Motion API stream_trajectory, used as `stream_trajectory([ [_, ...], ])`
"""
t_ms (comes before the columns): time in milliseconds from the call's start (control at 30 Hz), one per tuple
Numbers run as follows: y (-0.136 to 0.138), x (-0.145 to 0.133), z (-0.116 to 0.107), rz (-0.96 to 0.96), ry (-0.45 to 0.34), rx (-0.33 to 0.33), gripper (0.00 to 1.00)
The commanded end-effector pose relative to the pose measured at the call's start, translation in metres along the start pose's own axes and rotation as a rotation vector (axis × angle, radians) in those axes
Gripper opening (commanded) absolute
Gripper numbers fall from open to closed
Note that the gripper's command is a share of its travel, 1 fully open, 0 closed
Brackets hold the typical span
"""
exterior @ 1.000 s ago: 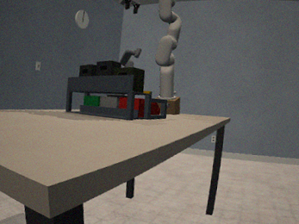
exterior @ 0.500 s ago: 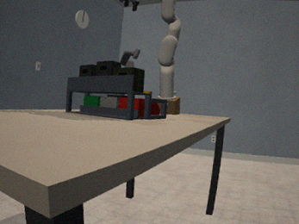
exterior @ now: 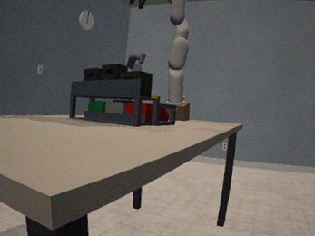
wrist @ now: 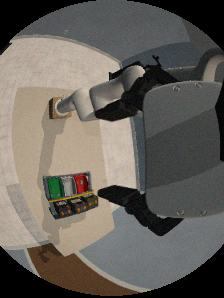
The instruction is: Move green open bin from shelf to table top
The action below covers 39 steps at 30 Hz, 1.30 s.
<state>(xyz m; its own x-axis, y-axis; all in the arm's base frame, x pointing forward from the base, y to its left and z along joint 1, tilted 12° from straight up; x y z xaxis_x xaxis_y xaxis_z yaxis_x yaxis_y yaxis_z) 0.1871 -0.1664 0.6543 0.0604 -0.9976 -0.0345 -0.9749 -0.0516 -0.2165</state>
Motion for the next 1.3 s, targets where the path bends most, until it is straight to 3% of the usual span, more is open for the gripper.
stream_trajectory([
  [0, -0.003, -0.001, -0.001, 0.004, 0.003, -0.008, 1.0],
  [133, -0.003, -0.001, -0.001, 0.004, 0.003, -0.008, 1.0],
  [300, -0.048, -0.022, 0.0, 0.004, 0.003, -0.007, 1.0],
  [700, -0.048, -0.022, 0.0, 0.004, 0.003, -0.007, 1.0],
  [867, -0.093, -0.043, 0.0, 0.004, 0.003, -0.007, 1.0],
  [1267, -0.093, -0.043, 0.0, 0.004, 0.003, -0.007, 1.0],
])
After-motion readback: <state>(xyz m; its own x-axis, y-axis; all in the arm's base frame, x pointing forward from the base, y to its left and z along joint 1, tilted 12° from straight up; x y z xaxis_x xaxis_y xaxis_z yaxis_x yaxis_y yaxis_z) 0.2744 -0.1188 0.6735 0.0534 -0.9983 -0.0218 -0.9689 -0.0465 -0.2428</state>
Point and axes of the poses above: the point where the finger pads meet when closed, its own z axis out along the fingers, its own y axis across the jaws, x = y × z, the point moved 2 cm from there along -z, back along the fingers, and after that the axes turned 3 degrees about -z, right-handed, at the moved point
